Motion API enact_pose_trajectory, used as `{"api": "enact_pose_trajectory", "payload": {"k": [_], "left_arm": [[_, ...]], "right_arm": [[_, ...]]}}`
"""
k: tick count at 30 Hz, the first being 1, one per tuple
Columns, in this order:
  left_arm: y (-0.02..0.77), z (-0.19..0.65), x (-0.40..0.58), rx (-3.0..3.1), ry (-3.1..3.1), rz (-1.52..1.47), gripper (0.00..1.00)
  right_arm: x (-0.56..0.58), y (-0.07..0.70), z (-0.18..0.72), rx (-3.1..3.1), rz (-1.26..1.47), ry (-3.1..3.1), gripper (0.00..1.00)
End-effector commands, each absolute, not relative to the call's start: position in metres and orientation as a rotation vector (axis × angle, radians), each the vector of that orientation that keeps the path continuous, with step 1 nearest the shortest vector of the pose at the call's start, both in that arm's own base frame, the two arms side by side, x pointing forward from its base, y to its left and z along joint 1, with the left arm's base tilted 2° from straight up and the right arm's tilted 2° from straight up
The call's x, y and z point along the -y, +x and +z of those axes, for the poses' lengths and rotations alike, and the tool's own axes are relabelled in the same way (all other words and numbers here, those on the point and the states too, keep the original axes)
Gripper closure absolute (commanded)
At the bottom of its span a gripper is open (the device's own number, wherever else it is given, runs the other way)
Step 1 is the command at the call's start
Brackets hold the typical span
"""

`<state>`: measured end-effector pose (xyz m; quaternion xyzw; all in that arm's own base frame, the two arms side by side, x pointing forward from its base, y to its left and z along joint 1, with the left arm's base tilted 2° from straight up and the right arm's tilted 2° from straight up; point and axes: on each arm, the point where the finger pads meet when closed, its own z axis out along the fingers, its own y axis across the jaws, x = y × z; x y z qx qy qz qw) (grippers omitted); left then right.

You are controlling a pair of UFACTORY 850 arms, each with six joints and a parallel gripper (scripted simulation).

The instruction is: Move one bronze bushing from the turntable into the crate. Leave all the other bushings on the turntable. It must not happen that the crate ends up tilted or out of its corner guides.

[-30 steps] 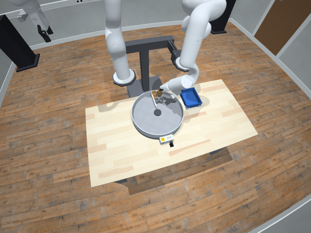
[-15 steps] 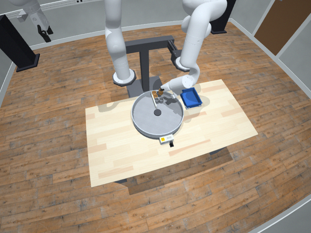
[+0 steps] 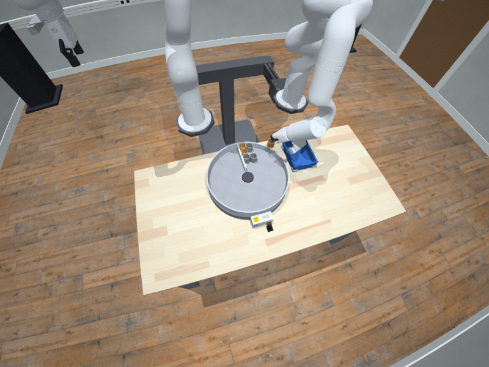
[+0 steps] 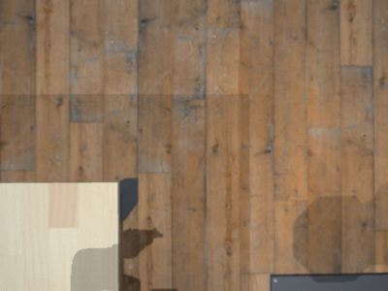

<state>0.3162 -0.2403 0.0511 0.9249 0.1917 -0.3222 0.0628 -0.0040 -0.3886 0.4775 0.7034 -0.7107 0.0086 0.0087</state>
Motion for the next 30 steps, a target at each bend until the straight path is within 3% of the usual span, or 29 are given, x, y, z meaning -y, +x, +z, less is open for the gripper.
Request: {"api": "enact_pose_trajectory", "payload": {"k": [1, 17, 30], "left_arm": [[0.325, 0.054, 0.199, -0.578, 2.796, -0.970, 1.00], [0.345, 0.057, 0.075, -0.578, 2.796, -0.970, 1.00], [0.347, 0.058, 0.061, -0.578, 2.796, -0.970, 1.00]], "right_arm": [[0.389, -0.004, 0.478, 2.220, 0.029, 2.197, 0.00], [0.389, -0.004, 0.478, 2.220, 0.029, 2.197, 0.00], [0.389, -0.004, 0.478, 2.220, 0.029, 2.197, 0.00]]}}
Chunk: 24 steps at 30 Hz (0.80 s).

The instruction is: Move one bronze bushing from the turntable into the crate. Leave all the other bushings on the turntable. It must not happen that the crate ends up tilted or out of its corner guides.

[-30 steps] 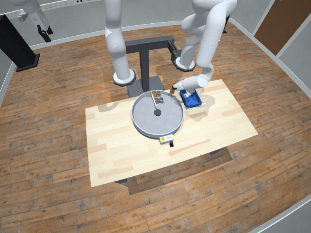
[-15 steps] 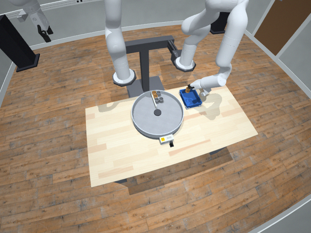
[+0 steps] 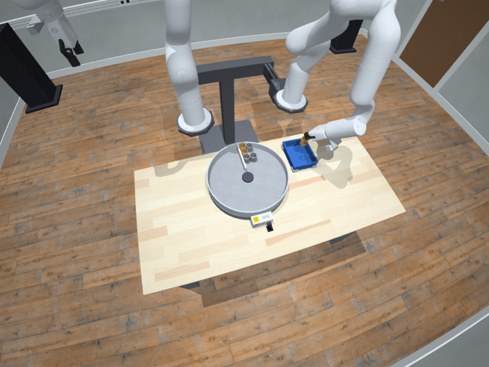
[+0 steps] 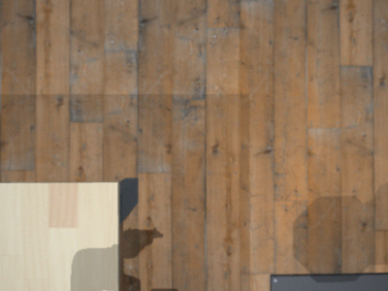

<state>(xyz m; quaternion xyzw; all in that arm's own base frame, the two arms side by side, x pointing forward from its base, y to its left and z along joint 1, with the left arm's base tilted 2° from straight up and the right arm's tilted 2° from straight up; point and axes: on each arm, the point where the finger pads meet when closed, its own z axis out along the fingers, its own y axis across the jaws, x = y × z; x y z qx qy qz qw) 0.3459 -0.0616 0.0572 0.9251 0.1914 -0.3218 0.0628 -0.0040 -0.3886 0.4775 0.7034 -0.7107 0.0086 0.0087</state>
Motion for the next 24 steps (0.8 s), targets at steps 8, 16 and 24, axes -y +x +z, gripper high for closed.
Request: {"api": "enact_pose_trajectory", "payload": {"k": [8, 16, 24], "left_arm": [[0.347, 0.058, 0.061, -0.578, 2.796, -0.970, 1.00], [0.347, 0.043, 0.061, -0.578, 2.796, -0.970, 1.00], [0.348, 0.009, 0.060, -0.578, 2.796, -0.970, 1.00]], "right_arm": [[0.389, -0.004, 0.478, 2.220, 0.029, 2.197, 0.00], [0.389, -0.004, 0.478, 2.220, 0.029, 2.197, 0.00], [0.389, -0.004, 0.478, 2.220, 0.029, 2.197, 0.00]]}}
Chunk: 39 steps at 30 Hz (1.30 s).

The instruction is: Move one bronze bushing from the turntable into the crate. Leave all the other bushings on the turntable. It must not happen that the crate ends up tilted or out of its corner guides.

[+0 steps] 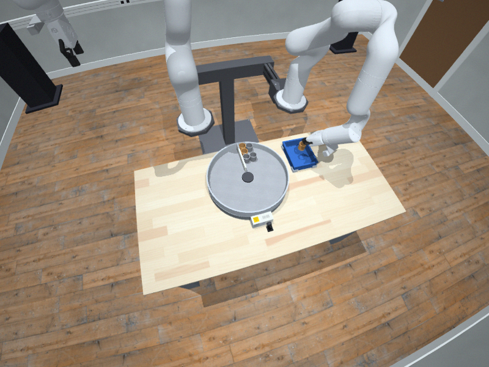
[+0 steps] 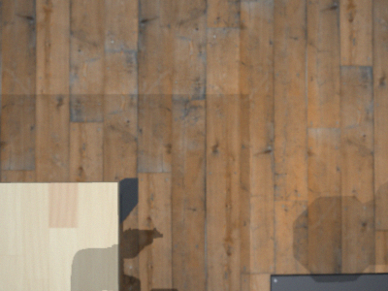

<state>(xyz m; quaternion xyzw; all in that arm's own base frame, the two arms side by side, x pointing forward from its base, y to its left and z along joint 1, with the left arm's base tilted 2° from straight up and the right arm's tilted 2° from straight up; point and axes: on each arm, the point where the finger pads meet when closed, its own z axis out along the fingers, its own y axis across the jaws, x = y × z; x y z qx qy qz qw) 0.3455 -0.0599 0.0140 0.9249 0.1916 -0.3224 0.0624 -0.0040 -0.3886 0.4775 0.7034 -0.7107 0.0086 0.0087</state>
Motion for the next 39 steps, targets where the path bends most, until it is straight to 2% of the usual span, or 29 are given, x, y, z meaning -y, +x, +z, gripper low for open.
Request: {"api": "enact_pose_trajectory", "payload": {"k": [1, 39], "left_arm": [[0.348, 0.004, 0.060, -0.578, 2.796, -0.970, 1.00], [0.348, -0.025, 0.059, -0.578, 2.796, -0.970, 1.00]], "right_arm": [[0.389, -0.004, 0.478, 2.220, 0.029, 2.197, 0.00], [0.389, -0.004, 0.478, 2.220, 0.029, 2.197, 0.00]]}}
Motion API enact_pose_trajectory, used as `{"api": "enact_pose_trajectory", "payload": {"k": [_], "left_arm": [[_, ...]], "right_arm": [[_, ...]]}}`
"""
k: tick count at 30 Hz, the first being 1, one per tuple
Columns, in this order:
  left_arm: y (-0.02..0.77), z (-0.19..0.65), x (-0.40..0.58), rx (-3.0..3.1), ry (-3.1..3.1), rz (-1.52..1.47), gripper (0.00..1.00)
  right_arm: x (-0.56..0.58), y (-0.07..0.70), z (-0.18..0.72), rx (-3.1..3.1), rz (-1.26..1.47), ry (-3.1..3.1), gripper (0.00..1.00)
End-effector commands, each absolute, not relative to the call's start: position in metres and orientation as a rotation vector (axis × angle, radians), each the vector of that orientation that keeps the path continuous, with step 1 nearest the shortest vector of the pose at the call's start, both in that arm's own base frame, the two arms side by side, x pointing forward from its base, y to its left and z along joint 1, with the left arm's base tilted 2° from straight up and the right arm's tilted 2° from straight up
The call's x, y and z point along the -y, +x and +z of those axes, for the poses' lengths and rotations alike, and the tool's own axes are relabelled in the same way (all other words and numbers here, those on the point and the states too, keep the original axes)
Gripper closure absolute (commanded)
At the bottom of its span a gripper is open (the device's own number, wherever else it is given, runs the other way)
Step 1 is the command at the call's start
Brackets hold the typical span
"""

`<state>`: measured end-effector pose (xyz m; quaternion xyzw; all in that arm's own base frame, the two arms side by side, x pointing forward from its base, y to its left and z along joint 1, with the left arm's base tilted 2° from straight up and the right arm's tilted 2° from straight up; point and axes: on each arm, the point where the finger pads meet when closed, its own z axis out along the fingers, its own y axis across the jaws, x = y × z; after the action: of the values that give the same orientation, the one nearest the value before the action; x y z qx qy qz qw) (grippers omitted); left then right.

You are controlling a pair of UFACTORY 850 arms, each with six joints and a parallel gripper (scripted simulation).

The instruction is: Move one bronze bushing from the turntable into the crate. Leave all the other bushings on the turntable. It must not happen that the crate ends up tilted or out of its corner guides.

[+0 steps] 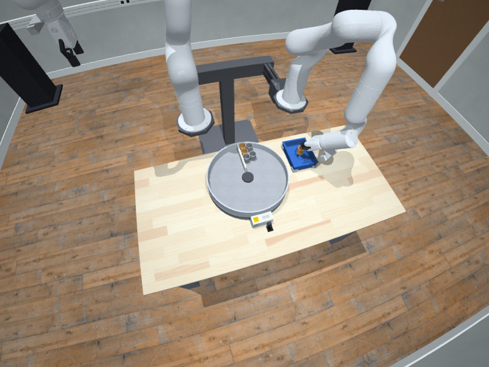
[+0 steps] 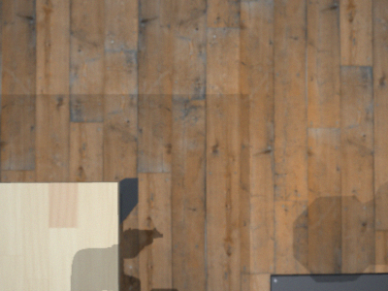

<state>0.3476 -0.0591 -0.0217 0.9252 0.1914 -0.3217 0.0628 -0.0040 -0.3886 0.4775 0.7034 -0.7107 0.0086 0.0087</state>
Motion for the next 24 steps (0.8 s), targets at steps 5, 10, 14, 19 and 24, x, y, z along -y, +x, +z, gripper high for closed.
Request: {"api": "enact_pose_trajectory", "payload": {"k": [5, 10, 14, 19, 24], "left_arm": [[0.348, -0.034, 0.059, -0.578, 2.796, -0.971, 1.00], [0.349, -0.043, 0.059, -0.578, 2.796, -0.971, 1.00], [0.349, -0.046, 0.059, -0.578, 2.796, -0.971, 1.00], [0.349, -0.051, 0.058, -0.578, 2.796, -0.971, 1.00], [0.349, -0.053, 0.058, -0.578, 2.796, -0.971, 1.00]], "right_arm": [[0.389, -0.004, 0.478, 2.220, 0.029, 2.197, 0.00], [0.389, -0.004, 0.478, 2.220, 0.029, 2.197, 0.00], [0.389, -0.004, 0.478, 2.220, 0.029, 2.197, 0.00], [0.389, -0.004, 0.478, 2.220, 0.029, 2.197, 0.00], [0.389, -0.004, 0.478, 2.220, 0.029, 2.197, 0.00]]}}
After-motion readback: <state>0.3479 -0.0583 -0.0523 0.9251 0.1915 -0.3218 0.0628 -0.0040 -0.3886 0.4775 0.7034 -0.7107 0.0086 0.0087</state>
